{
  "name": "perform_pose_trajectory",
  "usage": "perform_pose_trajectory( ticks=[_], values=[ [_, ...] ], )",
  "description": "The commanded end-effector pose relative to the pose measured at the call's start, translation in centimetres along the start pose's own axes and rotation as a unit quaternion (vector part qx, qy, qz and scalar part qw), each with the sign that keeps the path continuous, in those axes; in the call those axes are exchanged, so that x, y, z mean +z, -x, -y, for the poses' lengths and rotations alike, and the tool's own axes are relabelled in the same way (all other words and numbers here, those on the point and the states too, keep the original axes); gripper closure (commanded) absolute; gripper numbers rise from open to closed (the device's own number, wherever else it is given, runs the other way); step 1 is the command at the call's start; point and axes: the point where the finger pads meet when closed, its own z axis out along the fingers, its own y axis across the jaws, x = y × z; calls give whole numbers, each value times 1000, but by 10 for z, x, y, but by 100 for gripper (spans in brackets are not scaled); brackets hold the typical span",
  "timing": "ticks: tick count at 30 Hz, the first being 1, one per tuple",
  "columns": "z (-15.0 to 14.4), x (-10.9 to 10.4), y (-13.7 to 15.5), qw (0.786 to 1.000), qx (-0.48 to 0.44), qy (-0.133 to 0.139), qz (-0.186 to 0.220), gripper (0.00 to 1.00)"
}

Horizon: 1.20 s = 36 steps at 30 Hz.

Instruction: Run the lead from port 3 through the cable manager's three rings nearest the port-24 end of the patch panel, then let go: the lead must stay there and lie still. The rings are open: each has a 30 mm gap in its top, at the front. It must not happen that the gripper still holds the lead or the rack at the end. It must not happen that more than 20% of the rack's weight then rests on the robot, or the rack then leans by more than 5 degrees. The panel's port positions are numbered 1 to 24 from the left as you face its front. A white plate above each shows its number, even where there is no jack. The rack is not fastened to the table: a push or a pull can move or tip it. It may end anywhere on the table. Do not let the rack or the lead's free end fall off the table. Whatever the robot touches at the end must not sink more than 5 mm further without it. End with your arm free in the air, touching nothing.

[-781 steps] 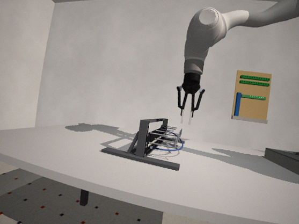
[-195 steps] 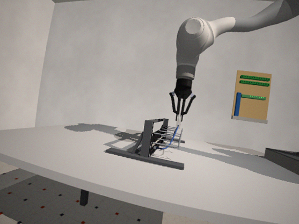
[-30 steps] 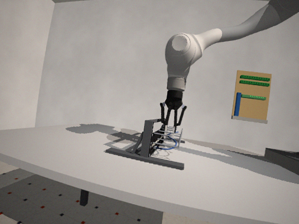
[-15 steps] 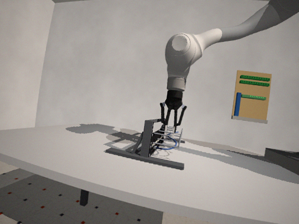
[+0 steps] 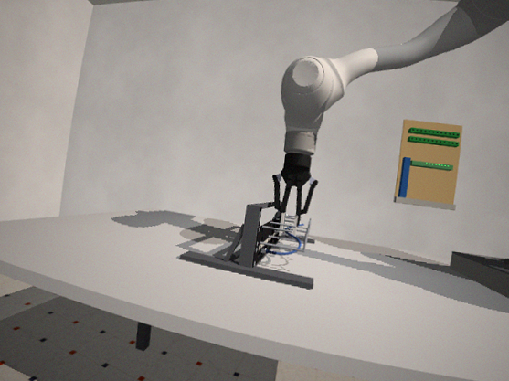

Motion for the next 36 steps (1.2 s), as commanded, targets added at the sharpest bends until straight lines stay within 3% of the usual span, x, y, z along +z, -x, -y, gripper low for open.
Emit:
perform_pose_trajectory(
  ticks=[1,9,22,36],
  values=[
    [-2,-3,2,1000,-3,0,1,80],
    [-2,-13,2,1000,-3,0,1,80],
    [-2,-57,2,1000,-3,0,1,80],
    [-2,-88,2,1000,-3,0,1,80]
  ],
)
